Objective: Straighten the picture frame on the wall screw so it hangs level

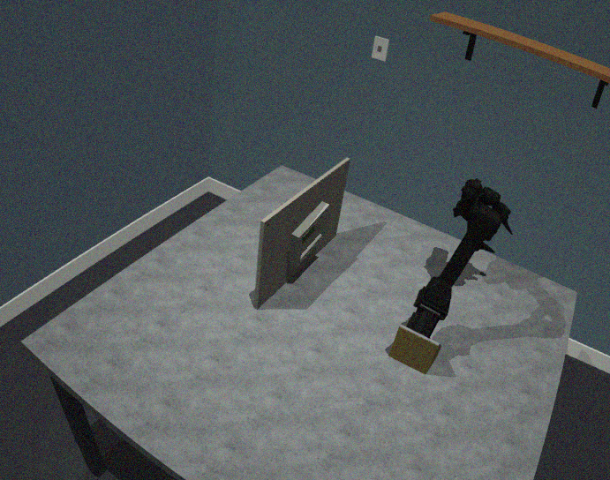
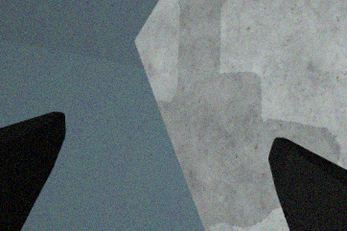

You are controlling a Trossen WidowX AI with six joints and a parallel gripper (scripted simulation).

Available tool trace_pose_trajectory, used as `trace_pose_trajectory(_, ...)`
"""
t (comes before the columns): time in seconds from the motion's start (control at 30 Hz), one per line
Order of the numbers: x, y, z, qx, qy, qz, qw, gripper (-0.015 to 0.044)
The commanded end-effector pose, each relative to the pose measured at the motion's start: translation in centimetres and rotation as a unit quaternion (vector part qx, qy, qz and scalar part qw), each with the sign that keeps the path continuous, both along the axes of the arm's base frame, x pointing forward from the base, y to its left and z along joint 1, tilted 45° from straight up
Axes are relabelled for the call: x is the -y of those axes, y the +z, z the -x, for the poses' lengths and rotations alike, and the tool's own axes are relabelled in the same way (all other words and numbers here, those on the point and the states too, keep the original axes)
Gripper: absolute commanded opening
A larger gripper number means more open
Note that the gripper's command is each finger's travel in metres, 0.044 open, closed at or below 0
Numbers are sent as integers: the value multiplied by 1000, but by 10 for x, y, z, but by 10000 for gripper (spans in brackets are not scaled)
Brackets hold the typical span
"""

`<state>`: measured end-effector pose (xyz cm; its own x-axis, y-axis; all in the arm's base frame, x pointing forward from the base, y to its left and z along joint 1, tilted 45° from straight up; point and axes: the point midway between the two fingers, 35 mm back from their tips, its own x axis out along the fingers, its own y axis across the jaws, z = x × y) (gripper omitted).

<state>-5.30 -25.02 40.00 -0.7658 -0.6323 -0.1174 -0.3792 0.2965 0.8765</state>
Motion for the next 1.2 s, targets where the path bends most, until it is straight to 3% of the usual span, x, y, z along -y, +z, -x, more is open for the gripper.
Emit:
trace_pose_trajectory(0.0, 1, -1, -2, -2, 6, -3, 1000, 374)
trace_pose_trajectory(0.17, 18, -28, -69, -57, 165, -62, 983, 260)
trace_pose_trajectory(0.47, -10, -85, -210, -227, 470, -111, 846, 260)
trace_pose_trajectory(0.83, -144, -150, -326, -457, 707, -3, 540, 260)
trace_pose_trajectory(1.0, -224, -177, -340, -538, 745, 104, 379, 260)
trace_pose_trajectory(1.17, -303, -203, -327, -592, 737, 239, 224, 260)
